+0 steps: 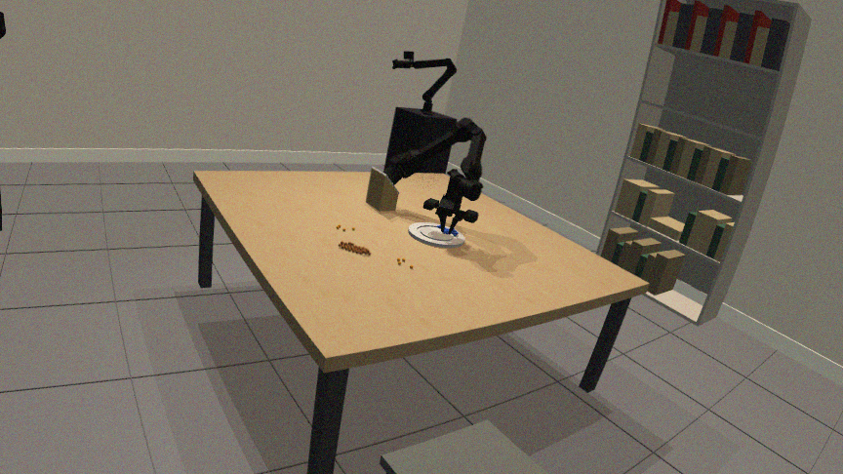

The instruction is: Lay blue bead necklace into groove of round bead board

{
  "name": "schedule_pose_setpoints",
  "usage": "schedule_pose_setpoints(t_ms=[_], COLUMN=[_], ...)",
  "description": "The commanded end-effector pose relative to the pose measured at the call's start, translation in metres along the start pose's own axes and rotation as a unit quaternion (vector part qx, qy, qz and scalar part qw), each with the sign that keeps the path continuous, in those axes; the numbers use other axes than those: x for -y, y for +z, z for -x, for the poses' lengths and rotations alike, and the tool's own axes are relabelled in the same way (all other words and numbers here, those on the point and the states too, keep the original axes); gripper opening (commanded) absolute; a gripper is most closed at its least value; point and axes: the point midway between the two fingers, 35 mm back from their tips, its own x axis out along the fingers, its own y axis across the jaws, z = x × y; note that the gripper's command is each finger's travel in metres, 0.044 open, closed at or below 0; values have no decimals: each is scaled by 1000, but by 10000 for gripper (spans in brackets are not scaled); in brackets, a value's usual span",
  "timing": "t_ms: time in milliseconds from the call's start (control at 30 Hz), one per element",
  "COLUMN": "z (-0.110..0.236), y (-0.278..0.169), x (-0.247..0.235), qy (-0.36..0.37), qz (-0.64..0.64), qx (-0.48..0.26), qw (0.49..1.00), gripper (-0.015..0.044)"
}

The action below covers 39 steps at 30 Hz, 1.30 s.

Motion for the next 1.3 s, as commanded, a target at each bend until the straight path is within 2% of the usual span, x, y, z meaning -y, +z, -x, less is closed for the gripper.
schedule_pose_setpoints(t_ms=[0,1267], z=[0,5], y=[0,10], x=[-1,0], qy=[1,1], qz=[1,-2], qx=[0,-1], qw=[1000,1000], gripper=[0,0])
